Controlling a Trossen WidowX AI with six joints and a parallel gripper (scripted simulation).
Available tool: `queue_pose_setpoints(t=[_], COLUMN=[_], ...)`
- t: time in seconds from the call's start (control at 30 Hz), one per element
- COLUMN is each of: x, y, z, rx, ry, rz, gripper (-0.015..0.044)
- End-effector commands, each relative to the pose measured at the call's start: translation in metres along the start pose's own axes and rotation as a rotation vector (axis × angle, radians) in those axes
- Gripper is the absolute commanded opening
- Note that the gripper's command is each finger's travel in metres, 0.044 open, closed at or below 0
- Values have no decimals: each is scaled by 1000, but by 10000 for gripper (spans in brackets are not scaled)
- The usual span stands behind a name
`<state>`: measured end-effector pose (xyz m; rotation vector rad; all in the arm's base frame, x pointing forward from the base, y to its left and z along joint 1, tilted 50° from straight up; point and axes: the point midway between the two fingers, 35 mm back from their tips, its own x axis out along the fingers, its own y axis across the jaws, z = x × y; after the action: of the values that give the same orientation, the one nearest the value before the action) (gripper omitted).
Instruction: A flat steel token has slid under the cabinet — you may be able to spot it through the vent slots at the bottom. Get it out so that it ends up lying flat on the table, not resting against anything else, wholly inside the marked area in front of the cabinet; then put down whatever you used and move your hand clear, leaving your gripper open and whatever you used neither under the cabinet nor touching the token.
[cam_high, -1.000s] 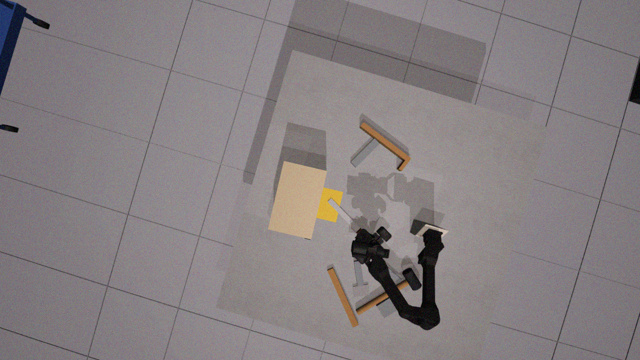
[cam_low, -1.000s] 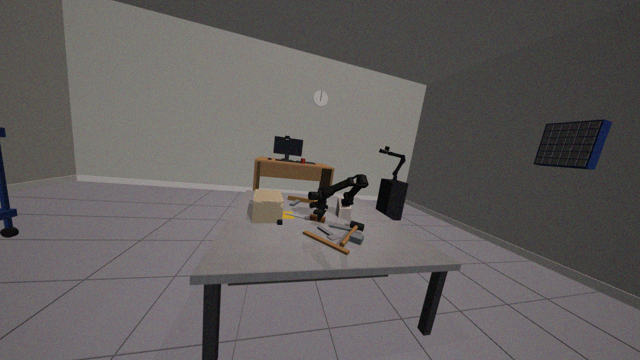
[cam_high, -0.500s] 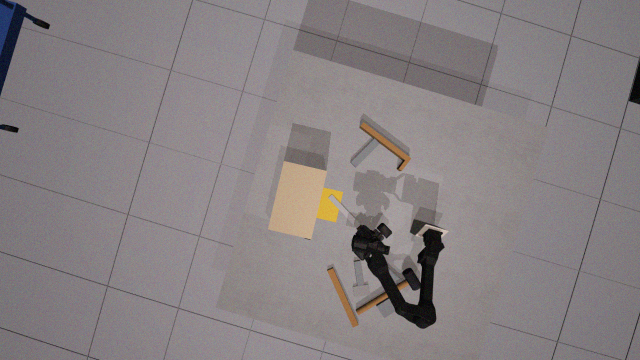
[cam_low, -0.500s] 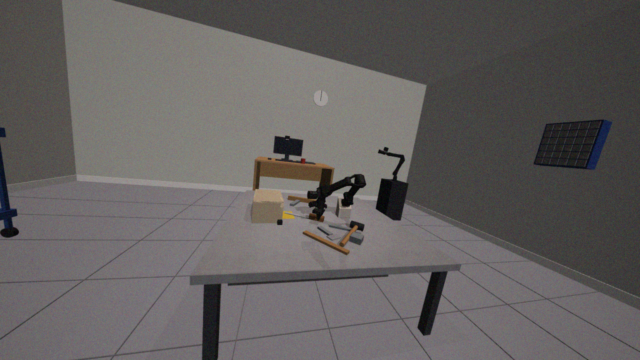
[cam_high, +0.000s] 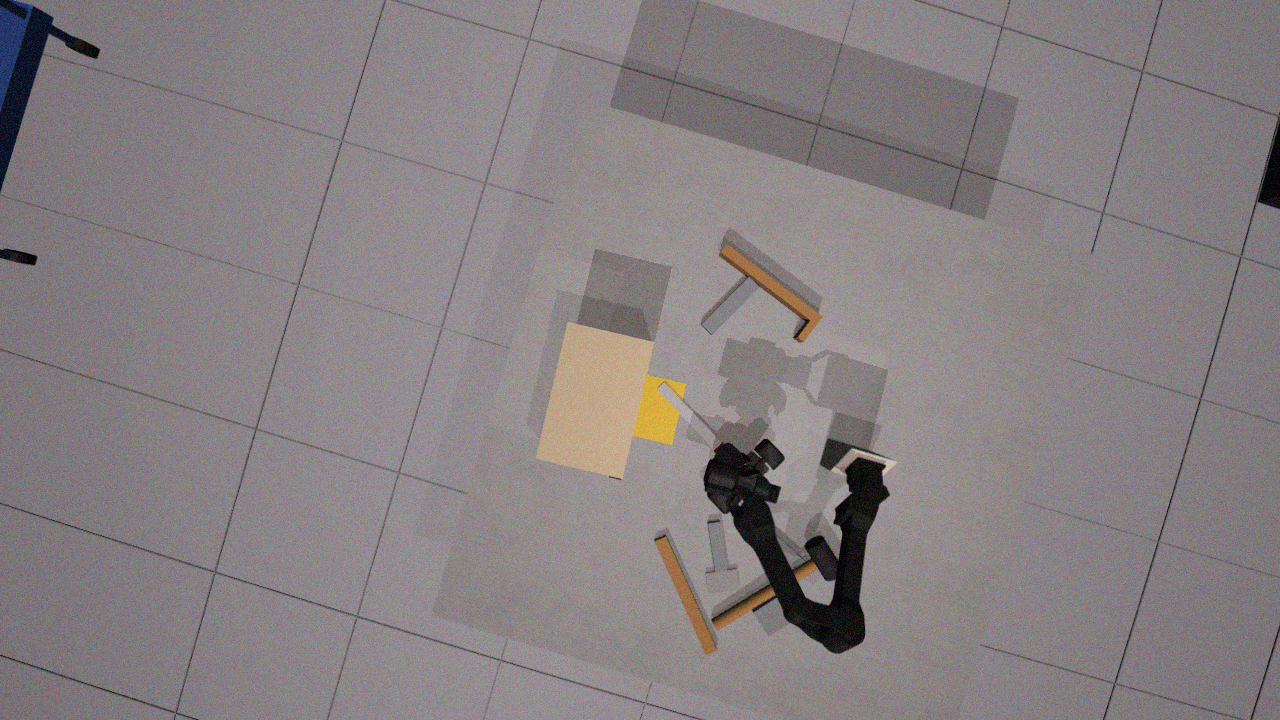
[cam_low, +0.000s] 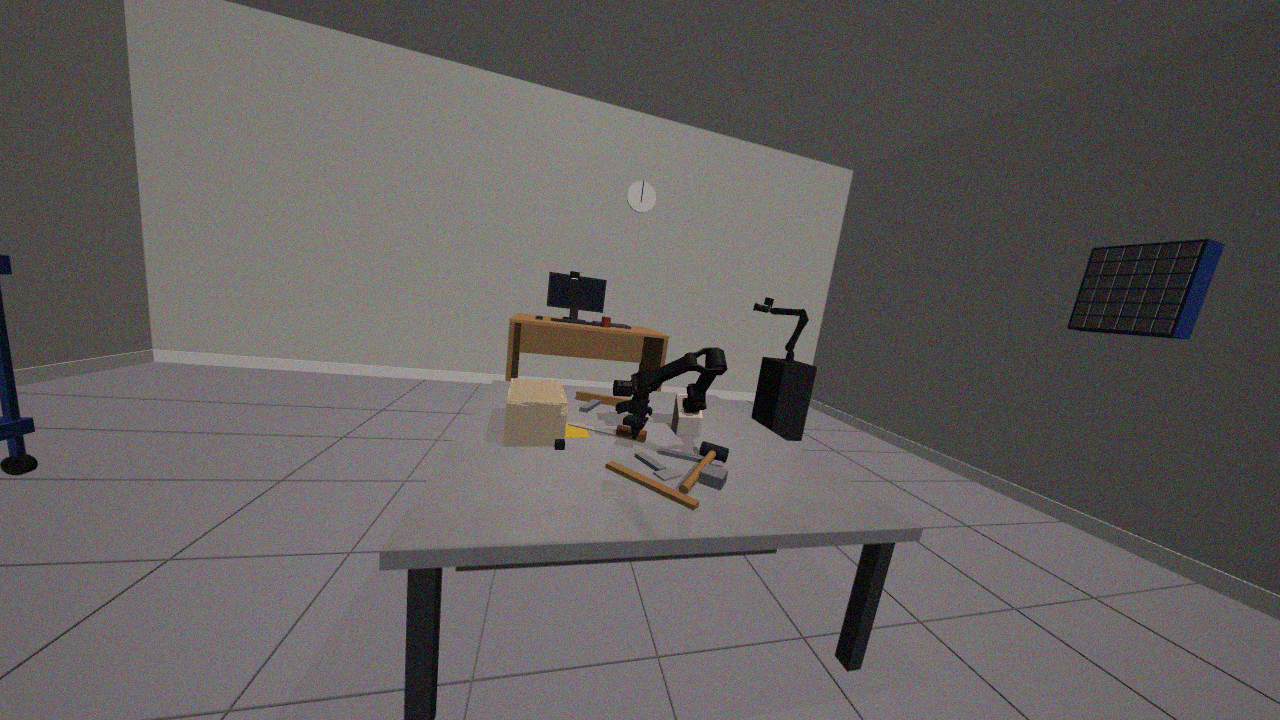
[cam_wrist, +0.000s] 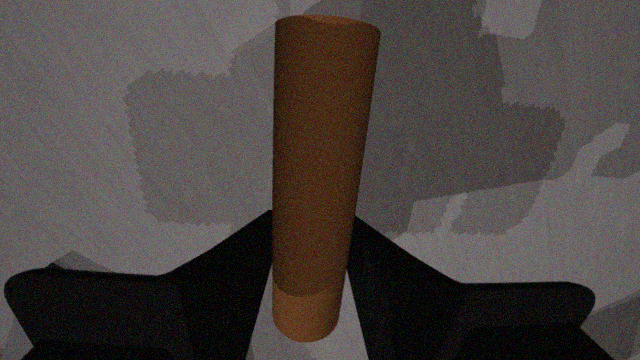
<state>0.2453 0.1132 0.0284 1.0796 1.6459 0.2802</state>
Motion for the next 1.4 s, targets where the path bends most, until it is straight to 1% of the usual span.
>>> queue_pose_setpoints(t=[0.0,1.37], x=[-2,-2], y=[-3,-35], z=[7,34], rx=[3,4], ry=[-7,-8], rz=[3,2], gripper=[0,0])
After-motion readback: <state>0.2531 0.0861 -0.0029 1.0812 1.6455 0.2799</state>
